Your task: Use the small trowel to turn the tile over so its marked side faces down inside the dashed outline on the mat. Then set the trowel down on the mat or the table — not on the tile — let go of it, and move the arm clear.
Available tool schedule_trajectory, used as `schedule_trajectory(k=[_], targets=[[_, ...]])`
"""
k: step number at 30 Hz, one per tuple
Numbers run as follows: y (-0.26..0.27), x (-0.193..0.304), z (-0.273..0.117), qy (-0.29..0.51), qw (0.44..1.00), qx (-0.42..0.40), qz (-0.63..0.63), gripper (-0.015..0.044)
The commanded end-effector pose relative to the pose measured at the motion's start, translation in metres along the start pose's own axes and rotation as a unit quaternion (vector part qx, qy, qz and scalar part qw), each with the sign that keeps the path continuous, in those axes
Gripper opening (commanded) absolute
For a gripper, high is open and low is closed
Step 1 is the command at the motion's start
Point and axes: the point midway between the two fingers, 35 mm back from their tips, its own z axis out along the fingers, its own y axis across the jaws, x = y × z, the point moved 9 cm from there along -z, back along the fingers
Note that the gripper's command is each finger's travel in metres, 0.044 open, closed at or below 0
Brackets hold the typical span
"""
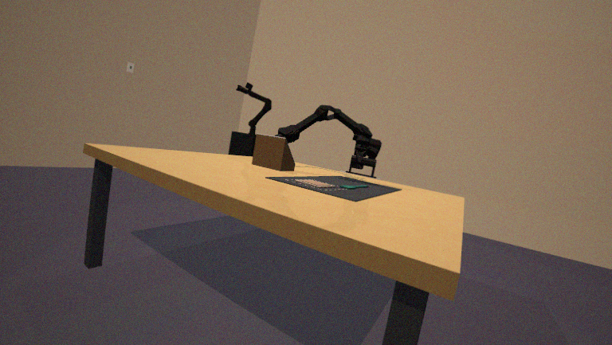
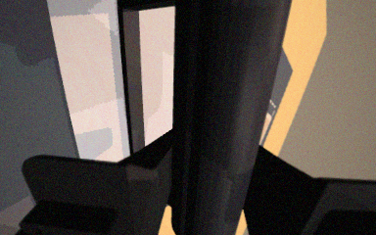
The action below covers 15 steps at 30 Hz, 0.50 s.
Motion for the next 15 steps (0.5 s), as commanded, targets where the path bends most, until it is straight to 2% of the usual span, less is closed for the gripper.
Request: schedule_trajectory(k=[1, 15], targets=[[0.004, -0.001, 0.002, -0.001, 1.000, 0.005, 0.003, 0.0000], [0.021, -0.004, 0.016, 0.001, 1.000, 0.001, 0.005, 0.0000]])
